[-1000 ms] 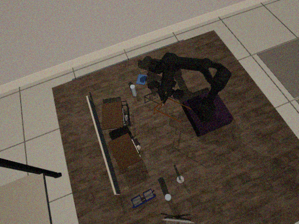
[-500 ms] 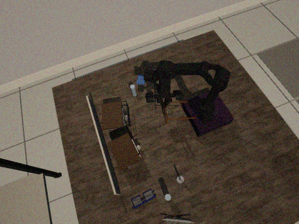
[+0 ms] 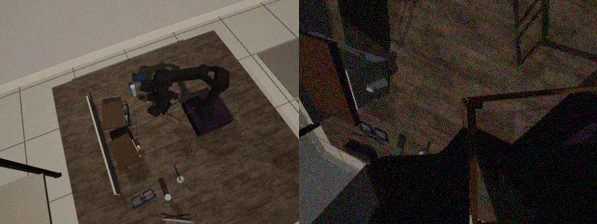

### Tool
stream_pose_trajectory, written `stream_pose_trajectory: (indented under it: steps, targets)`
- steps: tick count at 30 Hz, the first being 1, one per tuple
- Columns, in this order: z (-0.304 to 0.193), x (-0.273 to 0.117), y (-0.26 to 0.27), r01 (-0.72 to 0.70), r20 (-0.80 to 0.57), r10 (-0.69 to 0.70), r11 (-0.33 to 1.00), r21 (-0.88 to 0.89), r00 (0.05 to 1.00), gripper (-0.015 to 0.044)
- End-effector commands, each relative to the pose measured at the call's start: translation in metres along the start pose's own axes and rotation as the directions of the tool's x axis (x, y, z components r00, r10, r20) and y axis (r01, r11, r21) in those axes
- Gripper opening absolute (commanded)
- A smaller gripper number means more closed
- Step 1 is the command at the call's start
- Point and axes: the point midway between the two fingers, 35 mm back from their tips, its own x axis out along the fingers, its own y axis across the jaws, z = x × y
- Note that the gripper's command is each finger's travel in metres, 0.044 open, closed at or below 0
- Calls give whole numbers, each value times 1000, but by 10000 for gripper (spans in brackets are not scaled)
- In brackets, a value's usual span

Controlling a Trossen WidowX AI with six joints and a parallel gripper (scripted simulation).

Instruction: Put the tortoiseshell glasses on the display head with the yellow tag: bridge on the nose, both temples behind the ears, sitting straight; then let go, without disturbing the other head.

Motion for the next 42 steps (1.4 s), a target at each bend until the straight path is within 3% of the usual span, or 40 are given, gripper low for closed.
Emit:
stream_pose_trajectory:
  steps: [1, 11, 23, 32, 42]
  targets:
    - [-6, 7, 5, 39, 4, -39, 975, -219, 999, 0]
    - [-18, 19, 17, 97, 27, -103, 767, -635, 994, 0]
    - [-34, 33, 31, 118, 69, -168, 302, -946, 983, 0]
    - [-46, 42, 40, 87, 110, -205, -117, -989, 972, 0]
    - [-62, 52, 50, 6, 161, -234, -550, -835, 959, 0]
